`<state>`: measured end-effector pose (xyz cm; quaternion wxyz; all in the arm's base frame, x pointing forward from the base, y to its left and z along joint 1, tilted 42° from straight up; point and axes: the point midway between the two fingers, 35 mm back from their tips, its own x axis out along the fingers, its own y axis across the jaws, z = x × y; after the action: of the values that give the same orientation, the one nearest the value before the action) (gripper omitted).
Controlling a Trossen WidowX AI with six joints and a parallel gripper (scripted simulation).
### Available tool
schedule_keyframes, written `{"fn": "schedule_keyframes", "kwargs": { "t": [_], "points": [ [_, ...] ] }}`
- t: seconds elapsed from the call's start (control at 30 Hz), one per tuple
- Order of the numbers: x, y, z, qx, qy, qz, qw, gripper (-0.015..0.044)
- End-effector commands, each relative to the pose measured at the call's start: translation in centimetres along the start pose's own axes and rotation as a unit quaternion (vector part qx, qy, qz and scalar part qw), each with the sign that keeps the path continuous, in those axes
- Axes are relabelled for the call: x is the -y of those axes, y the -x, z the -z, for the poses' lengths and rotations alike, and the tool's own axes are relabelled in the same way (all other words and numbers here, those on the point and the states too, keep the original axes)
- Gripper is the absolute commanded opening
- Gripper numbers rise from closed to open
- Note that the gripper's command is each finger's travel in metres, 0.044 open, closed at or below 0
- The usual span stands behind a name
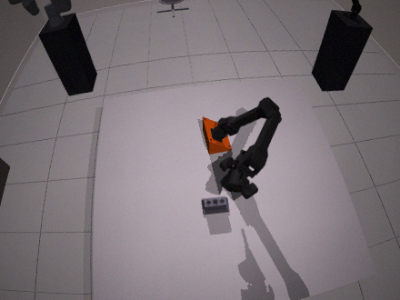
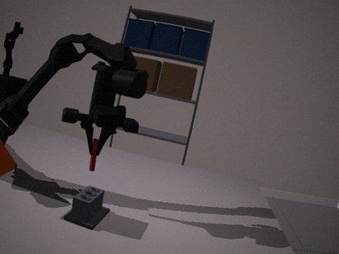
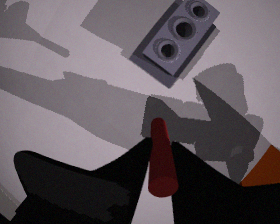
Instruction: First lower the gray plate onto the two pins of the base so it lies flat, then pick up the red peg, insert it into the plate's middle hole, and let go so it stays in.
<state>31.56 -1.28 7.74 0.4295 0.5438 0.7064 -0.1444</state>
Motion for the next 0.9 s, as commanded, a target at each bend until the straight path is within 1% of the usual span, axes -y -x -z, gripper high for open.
{"fn": "schedule_keyframes", "kwargs": {
  "t": [0.0, 0.87],
  "points": [
    [0.1, -0.2, -1.4, 0.0, 0.0, 0.003, 1.0, 0.0],
    [1.0, -0.9, -9.4, -0.007, 0.0, 0.003, 1.0, 0.0]
  ]
}}
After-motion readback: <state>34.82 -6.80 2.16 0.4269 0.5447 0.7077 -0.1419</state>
